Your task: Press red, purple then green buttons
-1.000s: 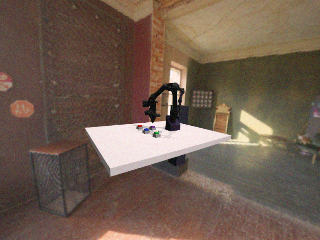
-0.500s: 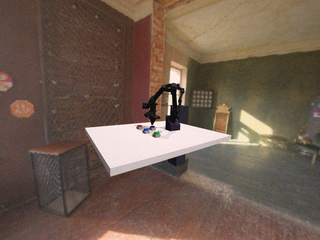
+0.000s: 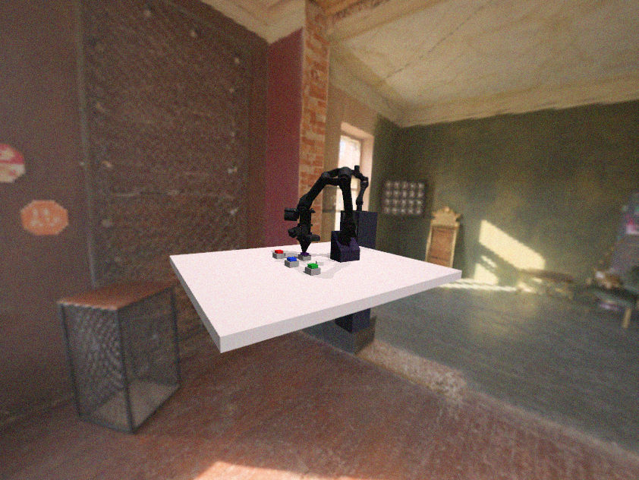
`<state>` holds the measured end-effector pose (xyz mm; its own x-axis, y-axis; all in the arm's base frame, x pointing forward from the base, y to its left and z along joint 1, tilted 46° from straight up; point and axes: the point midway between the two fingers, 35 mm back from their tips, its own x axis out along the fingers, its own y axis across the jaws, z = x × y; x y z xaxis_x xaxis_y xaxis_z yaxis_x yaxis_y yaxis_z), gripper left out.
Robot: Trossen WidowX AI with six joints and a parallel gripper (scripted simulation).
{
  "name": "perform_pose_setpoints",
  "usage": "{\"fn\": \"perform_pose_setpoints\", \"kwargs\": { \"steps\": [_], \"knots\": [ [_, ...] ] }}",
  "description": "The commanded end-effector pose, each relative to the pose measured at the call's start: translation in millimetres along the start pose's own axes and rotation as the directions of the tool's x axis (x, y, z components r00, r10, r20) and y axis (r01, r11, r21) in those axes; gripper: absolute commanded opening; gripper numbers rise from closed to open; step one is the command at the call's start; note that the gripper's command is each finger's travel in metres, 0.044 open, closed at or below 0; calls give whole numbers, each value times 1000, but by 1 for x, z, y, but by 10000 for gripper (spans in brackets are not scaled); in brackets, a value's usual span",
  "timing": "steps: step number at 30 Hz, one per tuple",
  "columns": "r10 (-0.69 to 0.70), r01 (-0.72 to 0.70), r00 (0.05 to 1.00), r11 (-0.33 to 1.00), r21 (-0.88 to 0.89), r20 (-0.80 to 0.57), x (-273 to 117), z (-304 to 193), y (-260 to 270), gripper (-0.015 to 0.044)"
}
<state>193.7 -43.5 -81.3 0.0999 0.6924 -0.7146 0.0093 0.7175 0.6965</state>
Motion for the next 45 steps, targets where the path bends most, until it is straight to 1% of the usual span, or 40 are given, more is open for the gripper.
{"fn": "perform_pose_setpoints", "kwargs": {
  "steps": [1,22,26,32,33,36,37,43,45],
  "knots": [
    [12,-12,1000,1000,13,-7,3,-3,2,20],
    [12,-12,1000,1000,13,-7,3,-3,2,20],
    [10,-10,1000,1000,12,-7,-27,-3,1,20],
    [10,-10,1000,1000,13,-8,-32,-3,1,20],
    [9,-9,1000,1000,13,-8,-39,-2,0,20],
    [8,-8,1000,1000,14,-8,-81,-2,-1,20],
    [9,-9,1000,1000,14,-9,-89,-2,0,20],
    [9,-9,1000,1000,14,-9,-91,-3,0,20],
    [0,0,1000,1000,17,-10,-93,6,6,20]
  ]
}}
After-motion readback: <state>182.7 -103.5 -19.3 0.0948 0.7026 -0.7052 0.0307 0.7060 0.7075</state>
